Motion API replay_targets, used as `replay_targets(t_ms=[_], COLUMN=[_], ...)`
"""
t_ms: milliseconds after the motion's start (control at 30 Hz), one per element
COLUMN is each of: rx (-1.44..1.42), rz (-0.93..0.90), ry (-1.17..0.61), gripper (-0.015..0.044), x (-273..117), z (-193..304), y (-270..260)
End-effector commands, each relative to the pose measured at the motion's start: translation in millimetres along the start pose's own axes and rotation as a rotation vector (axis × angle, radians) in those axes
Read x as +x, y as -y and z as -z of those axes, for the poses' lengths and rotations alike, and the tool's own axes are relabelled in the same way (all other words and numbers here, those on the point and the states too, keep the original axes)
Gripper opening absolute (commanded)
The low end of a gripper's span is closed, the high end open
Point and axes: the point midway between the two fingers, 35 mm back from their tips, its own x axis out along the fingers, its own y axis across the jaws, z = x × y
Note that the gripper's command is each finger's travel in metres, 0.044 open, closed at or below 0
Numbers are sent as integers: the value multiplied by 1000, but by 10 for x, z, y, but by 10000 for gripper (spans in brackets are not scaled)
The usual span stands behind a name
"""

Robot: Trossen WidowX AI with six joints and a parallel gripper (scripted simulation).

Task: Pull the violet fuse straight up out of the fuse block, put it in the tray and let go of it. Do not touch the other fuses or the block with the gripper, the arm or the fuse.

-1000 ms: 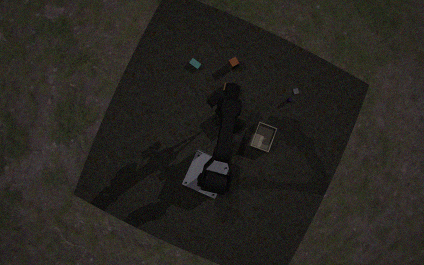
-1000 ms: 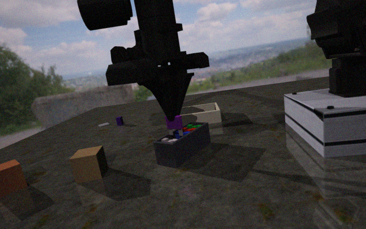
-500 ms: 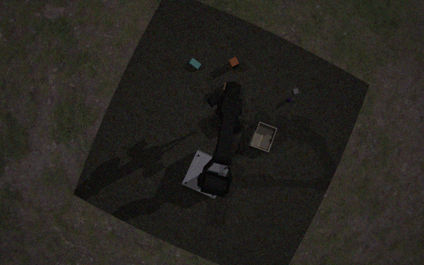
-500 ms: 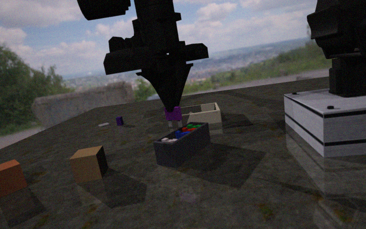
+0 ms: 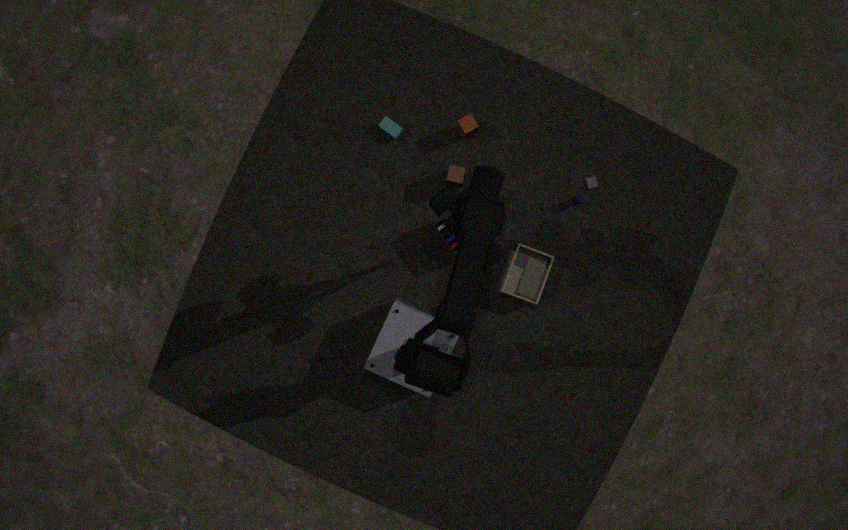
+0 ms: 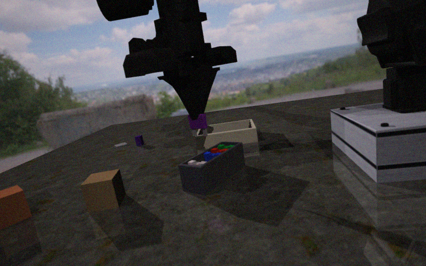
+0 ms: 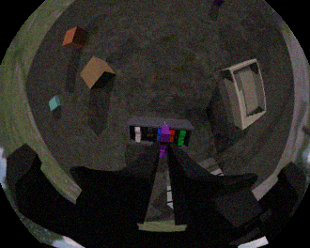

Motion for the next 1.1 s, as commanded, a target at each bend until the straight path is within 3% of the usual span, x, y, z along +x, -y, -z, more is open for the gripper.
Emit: replay_targets(t_ms=[0, 1067], rx=[0, -1], rz=[2, 16], ry=[3, 9], gripper=[0, 0], x=[-9, -33], z=[-139, -813], y=[155, 1843])
